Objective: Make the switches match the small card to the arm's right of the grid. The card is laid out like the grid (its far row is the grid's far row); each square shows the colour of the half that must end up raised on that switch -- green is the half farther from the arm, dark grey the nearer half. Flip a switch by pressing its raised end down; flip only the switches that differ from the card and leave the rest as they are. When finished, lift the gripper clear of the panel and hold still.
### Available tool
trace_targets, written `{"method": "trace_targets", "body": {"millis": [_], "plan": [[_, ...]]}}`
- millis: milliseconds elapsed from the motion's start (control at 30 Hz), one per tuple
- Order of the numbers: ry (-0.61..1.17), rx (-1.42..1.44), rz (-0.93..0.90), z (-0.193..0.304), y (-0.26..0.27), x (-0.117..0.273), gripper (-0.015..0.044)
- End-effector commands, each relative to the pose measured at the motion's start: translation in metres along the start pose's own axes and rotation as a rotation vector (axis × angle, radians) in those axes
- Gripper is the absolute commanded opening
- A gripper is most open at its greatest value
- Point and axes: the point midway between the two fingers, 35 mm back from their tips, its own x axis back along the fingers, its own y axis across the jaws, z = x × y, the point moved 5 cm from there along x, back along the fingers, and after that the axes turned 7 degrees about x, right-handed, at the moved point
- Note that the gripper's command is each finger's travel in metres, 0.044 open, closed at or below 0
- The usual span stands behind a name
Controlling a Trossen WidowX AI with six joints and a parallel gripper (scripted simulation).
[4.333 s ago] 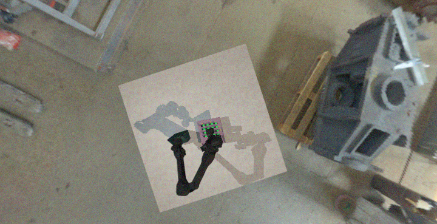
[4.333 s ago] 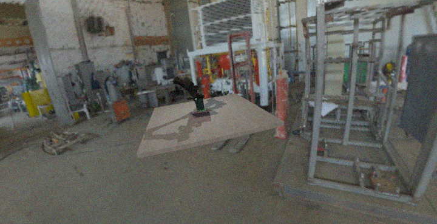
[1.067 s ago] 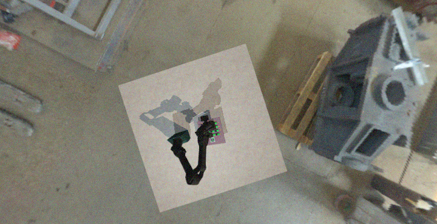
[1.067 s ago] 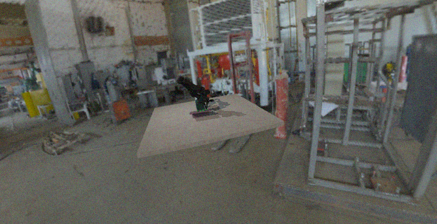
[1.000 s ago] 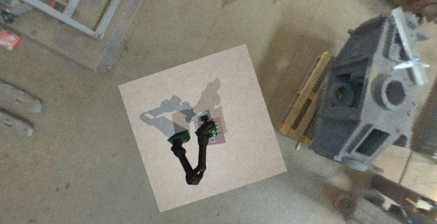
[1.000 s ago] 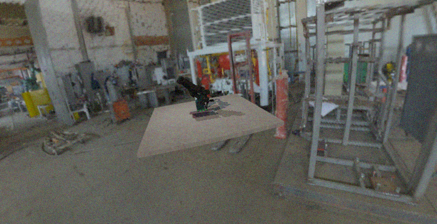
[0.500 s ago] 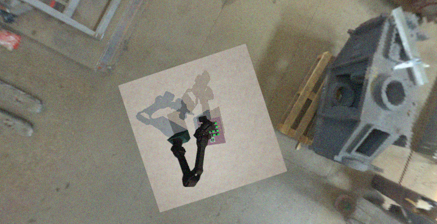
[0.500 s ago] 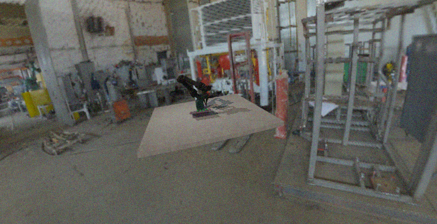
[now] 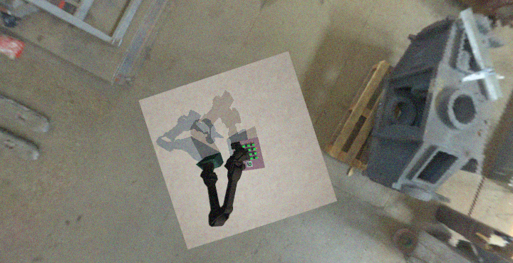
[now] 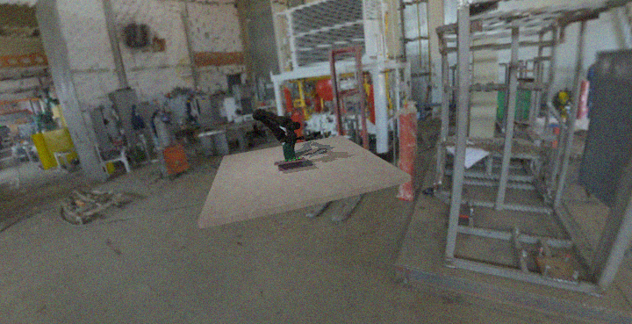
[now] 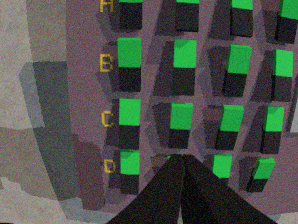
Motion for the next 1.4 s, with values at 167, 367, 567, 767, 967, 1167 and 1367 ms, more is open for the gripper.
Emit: {"method": "trace_targets", "body": {"millis": [167, 367, 567, 767, 967, 1167, 1367], "plan": [[0.025, 0.005, 0.003, 0.001, -0.004, -0.034, 0.0000], [0.024, 0.005, 0.004, 0.001, -0.004, -0.043, 0.0000], [0.024, 0.005, 0.004, 0.001, -0.004, -0.048, 0.0000], [0.024, 0.005, 0.004, 0.001, -0.004, -0.057, 0.0000], [0.024, 0.005, 0.004, 0.001, -0.004, -0.058, 0.0000], [0.024, 0.005, 0.004, 0.001, -0.004, -0.058, 0.0000], [0.024, 0.005, 0.004, 0.001, -0.004, -0.058, 0.0000]]}}
